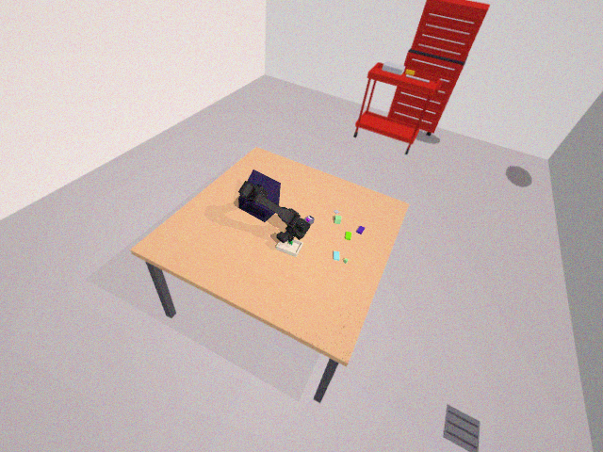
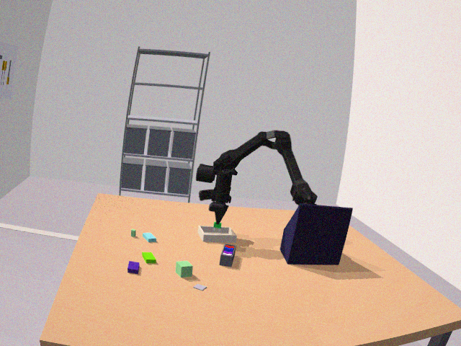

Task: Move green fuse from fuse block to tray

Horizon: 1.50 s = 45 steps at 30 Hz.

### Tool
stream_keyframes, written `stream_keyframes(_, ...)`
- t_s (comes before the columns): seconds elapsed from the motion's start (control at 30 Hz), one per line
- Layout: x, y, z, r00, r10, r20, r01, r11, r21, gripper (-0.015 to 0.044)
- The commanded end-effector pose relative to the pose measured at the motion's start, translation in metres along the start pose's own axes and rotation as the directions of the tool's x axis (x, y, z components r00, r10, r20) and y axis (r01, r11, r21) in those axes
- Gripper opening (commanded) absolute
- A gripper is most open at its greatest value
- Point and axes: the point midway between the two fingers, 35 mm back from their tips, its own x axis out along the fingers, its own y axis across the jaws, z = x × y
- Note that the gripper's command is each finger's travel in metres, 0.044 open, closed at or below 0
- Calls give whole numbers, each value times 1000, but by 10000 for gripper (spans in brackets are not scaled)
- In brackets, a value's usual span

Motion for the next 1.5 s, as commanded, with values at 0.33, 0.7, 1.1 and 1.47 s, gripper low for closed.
stream_keyframes(0.33, 1, 0, 0, 1000, 0, -1, 0, 1000, 0, 263)
stream_keyframes(0.7, -36, 1, -1, 1000, 2, -5, -2, 1000, -5, 330)
stream_keyframes(1.1, -35, 1, -2, 1000, 6, -6, -6, 1000, -8, 330)
stream_keyframes(1.47, -35, 1, -2, 1000, 6, -6, -6, 1000, -8, 330)
